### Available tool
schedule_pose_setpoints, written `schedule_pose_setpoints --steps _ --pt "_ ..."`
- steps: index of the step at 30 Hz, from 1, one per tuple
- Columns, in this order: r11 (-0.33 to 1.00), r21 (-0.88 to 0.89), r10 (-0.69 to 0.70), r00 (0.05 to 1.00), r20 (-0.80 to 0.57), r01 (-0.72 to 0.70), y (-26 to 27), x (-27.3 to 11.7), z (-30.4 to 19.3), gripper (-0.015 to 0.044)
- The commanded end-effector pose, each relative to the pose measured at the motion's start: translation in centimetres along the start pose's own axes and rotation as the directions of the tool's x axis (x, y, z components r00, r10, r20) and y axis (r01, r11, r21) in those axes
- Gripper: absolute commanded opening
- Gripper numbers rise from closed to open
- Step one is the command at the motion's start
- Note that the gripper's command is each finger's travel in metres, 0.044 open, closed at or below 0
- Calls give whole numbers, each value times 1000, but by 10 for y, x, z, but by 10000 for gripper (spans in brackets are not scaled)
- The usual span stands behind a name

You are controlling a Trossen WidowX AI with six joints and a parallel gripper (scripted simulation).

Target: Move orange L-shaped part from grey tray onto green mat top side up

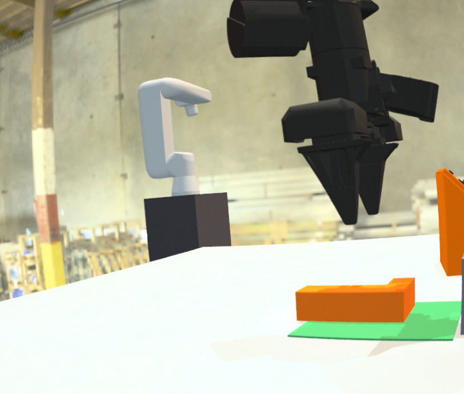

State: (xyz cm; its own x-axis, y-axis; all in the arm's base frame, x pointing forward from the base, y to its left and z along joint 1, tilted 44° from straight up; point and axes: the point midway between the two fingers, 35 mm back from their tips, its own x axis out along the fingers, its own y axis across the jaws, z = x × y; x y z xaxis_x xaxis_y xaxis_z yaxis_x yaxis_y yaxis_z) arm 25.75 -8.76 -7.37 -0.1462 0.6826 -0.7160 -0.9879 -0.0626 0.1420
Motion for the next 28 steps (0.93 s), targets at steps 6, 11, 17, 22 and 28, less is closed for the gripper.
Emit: schedule_pose_setpoints --steps 6,11,17,22,28 --pt "1000 -5 -30 999 -19 30 1 -62 -1 400" --pt "999 2 -41 999 -19 41 -1 -57 -3 400" --pt "999 2 -41 999 -19 41 -1 -57 -3 400" --pt "999 2 -41 999 -19 41 -1 -57 -3 400" --pt "999 2 -41 999 -19 41 -1 -57 -3 400"
